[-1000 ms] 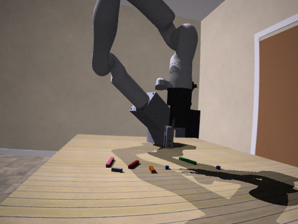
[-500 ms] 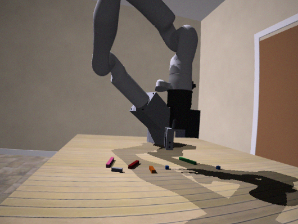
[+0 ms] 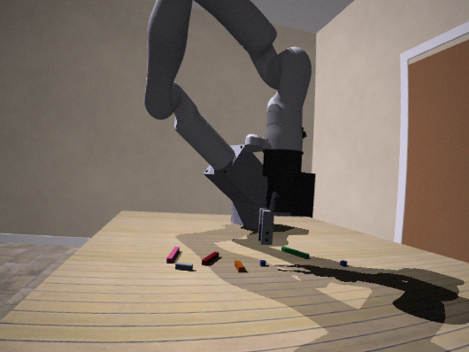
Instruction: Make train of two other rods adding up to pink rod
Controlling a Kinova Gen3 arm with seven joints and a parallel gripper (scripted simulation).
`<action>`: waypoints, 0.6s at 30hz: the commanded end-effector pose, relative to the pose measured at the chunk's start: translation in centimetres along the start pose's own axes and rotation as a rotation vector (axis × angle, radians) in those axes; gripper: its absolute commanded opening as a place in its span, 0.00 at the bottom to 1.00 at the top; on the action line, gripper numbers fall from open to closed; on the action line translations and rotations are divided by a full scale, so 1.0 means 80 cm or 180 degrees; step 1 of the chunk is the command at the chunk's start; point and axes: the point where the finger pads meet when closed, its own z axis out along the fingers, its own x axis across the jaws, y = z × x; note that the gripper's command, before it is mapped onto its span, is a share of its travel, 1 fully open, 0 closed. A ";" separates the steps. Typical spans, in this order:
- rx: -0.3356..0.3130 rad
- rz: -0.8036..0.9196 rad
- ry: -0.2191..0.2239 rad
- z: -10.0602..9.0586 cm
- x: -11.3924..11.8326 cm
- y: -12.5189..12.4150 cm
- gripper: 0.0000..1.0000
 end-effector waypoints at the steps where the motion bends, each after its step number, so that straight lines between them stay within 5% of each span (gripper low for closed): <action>1: 0.0013 -0.0005 0.0011 0.007 0.002 -0.001 0.54; 18: 0.0013 -0.0005 0.0011 0.031 0.001 -0.001 0.54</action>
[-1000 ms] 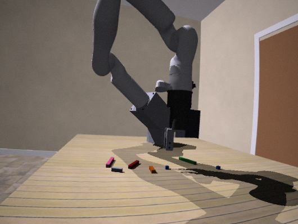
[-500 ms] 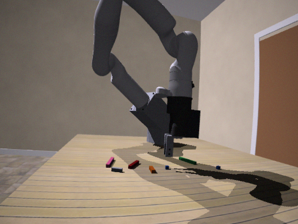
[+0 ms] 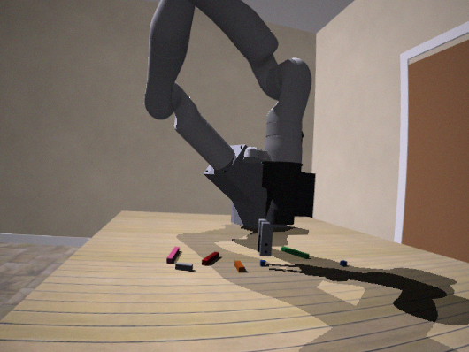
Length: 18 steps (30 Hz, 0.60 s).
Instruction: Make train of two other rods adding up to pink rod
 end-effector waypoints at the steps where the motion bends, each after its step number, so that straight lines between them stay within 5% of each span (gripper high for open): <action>1: 0.0007 -0.0004 0.0007 0.003 0.001 0.000 0.54; 18: 0.0007 -0.0004 0.0007 0.008 0.001 0.000 0.54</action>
